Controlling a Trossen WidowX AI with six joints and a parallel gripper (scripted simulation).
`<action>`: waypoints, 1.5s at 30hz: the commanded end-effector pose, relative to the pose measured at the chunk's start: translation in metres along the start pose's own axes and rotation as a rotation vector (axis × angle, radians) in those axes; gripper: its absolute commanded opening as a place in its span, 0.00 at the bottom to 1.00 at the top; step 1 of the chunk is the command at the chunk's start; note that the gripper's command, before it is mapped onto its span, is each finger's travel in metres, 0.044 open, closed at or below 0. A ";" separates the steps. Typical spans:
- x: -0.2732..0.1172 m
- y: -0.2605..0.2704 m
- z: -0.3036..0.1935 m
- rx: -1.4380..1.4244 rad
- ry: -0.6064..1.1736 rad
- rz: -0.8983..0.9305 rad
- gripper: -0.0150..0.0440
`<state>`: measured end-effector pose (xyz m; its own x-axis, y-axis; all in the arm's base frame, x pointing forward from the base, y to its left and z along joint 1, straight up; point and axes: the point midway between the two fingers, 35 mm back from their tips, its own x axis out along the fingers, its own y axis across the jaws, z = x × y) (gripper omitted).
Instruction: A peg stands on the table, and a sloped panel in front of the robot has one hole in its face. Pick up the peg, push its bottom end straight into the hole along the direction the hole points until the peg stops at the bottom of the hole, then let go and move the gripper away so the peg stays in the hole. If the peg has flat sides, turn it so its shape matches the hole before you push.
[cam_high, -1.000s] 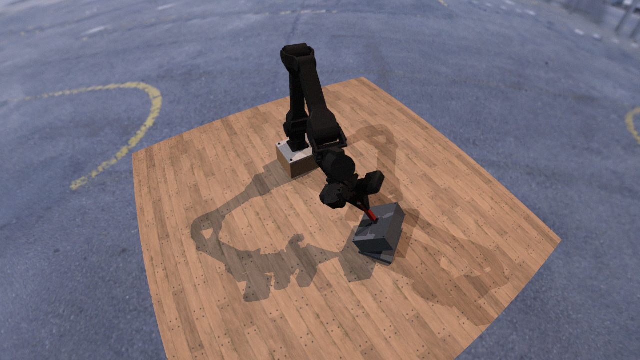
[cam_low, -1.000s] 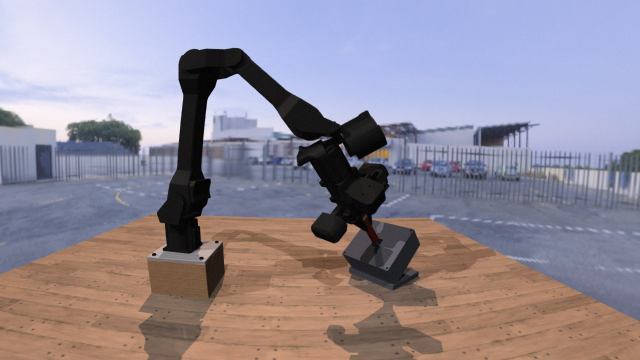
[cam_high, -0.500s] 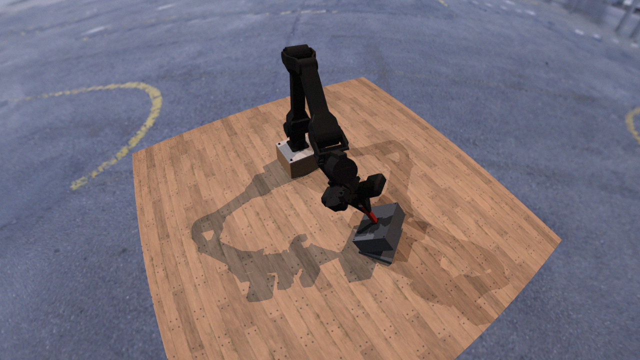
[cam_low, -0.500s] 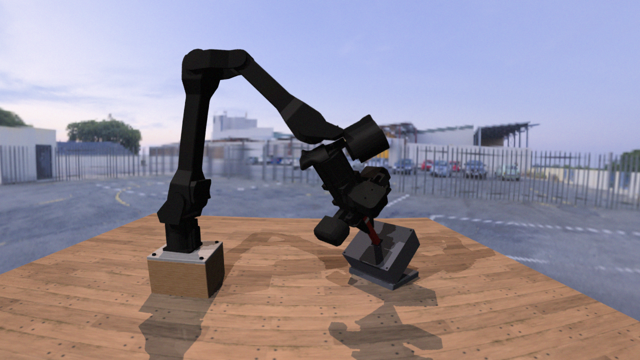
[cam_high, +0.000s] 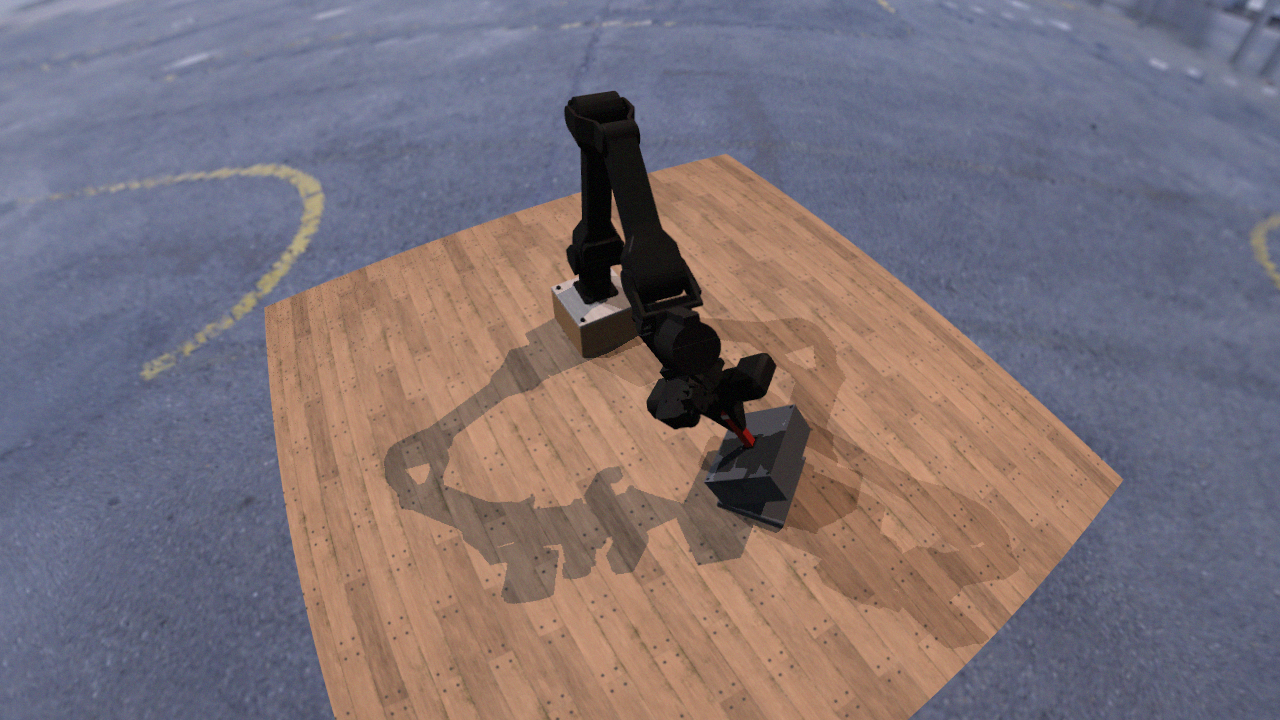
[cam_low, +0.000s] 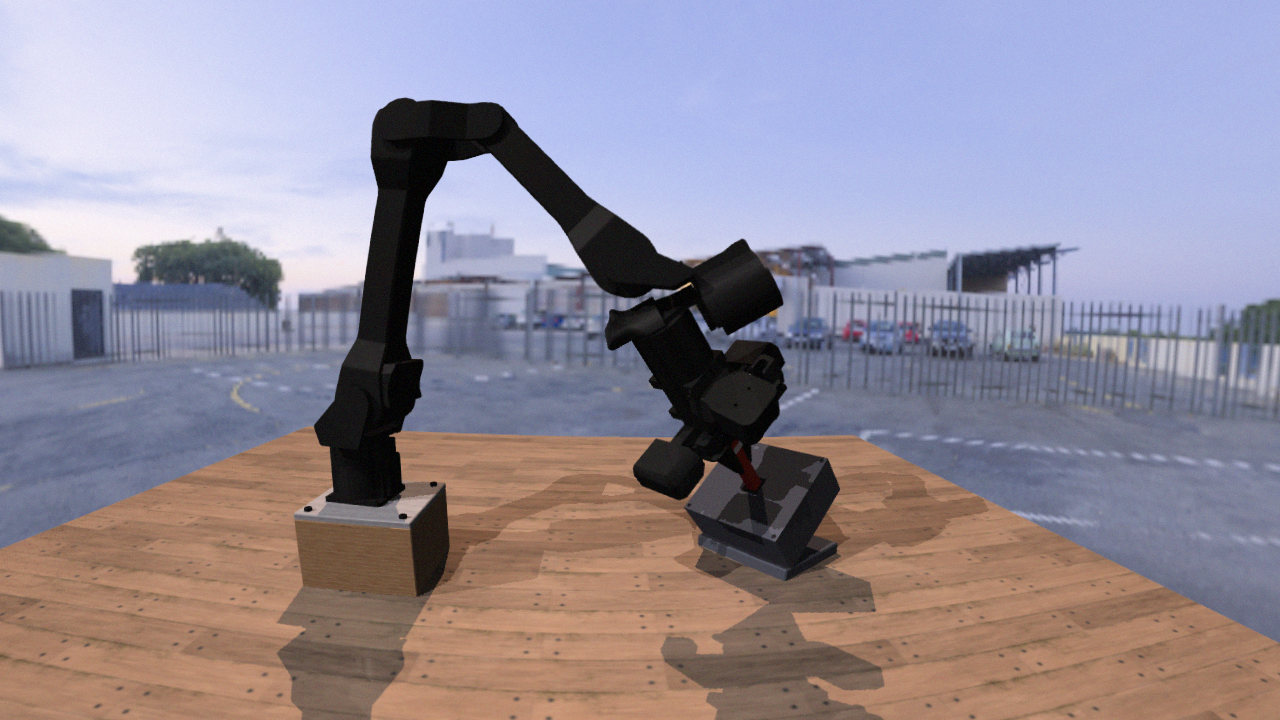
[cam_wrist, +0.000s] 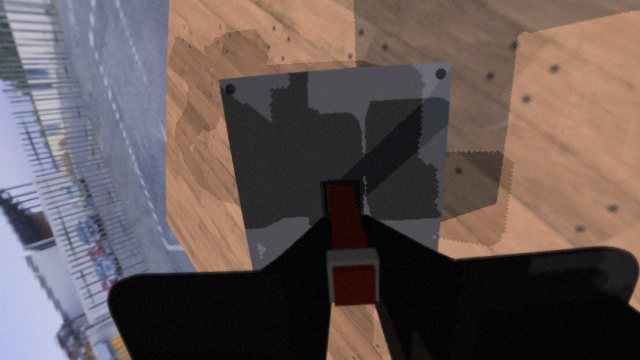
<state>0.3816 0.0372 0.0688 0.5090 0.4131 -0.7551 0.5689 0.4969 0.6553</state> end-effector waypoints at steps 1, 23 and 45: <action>0.003 0.000 0.001 0.002 -0.004 0.000 0.25; 0.014 0.001 0.001 0.002 -0.004 0.001 0.25; 0.012 0.000 0.000 0.001 0.001 -0.001 0.88</action>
<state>0.3883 0.0426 0.0586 0.5078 0.4138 -0.7556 0.5699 0.4963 0.6549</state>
